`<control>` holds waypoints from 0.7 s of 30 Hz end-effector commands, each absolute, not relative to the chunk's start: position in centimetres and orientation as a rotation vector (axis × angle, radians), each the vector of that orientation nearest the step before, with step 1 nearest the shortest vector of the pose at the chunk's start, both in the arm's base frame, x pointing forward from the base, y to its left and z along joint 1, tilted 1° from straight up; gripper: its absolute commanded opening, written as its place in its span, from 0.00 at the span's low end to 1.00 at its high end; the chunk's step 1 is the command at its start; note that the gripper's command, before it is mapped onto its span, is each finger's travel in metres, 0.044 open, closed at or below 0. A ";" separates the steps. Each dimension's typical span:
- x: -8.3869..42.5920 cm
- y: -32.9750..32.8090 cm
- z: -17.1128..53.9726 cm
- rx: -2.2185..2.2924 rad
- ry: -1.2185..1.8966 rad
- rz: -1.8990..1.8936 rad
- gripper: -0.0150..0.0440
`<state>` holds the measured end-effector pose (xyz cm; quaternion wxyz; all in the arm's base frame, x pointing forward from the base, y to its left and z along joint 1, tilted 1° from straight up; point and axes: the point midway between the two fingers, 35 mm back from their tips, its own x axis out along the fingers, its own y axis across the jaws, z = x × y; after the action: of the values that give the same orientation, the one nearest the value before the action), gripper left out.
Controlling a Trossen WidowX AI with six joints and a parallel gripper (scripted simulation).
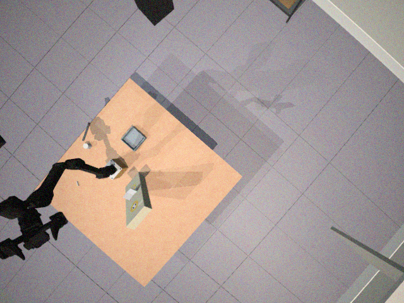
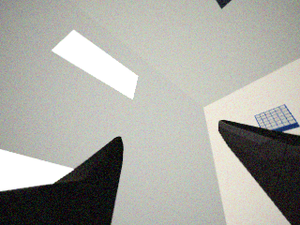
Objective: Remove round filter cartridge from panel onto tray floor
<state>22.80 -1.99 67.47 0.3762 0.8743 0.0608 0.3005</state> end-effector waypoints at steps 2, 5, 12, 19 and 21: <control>23.2 -2.1 67.0 2.205 0.132 0.751 0.84; 24.8 -2.5 64.5 2.063 0.046 0.663 0.71; 28.4 -2.4 56.8 1.641 -0.035 0.399 0.41; 30.3 -1.3 48.9 1.207 0.035 0.209 0.41; 30.5 -1.0 47.0 1.101 0.065 0.177 0.41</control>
<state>29.48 -1.87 53.50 0.7449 0.6519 -0.0085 0.1414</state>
